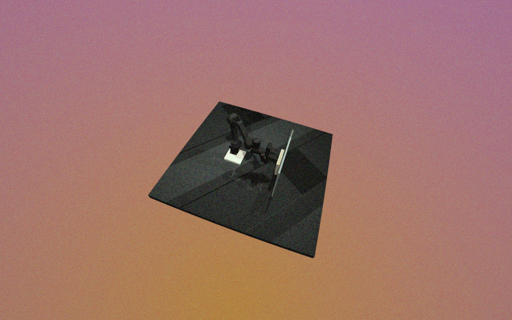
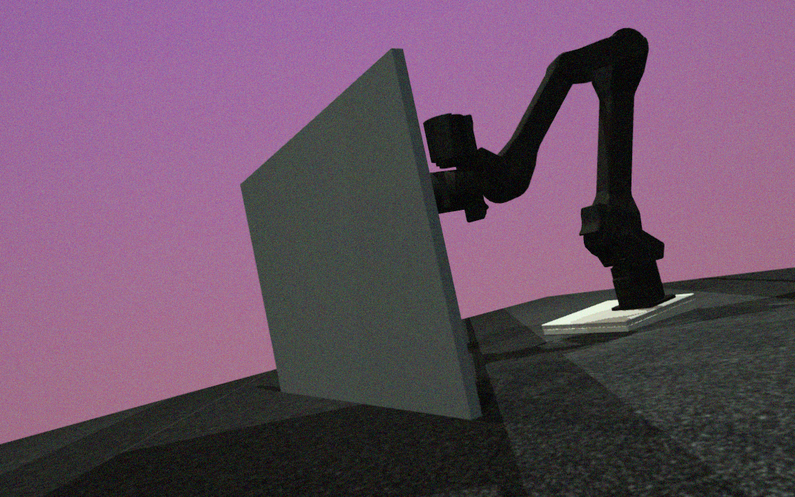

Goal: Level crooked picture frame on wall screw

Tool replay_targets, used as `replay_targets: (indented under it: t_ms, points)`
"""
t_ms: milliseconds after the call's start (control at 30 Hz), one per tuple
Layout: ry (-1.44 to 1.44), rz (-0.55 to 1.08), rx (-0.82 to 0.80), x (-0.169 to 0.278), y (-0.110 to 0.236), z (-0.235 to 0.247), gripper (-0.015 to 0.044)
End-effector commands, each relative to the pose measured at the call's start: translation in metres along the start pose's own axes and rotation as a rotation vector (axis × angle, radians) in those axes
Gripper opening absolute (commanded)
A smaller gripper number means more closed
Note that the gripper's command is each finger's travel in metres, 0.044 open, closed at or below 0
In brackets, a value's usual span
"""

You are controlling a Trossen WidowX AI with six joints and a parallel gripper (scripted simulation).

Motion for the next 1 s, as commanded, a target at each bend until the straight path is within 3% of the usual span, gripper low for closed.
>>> replay_targets:
  t_ms: [0, 167, 400, 800, 967]
  points:
    - [0.067, -0.001, -0.002, -0.001, 0.039, 0.001, 0.0260]
    - [0.143, 0.000, -0.001, 0.003, 0.079, -0.006, 0.0260]
    - [0.141, -0.004, -0.006, 0.000, 0.078, 0.000, 0.0260]
    - [0.338, -0.002, 0.001, 0.022, 0.159, 0.028, 0.0260]
    - [0.395, 0.001, 0.010, 0.038, 0.176, 0.026, 0.0260]
Point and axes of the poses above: the point midway between the two fingers, 35 mm back from their tips, its own y axis back along the fingers, its own z axis across the jaws, x = y × z, the point moved 6 cm from there along y, back along the fingers, and after that the axes turned 7 degrees about -y, right-handed, at the moved point
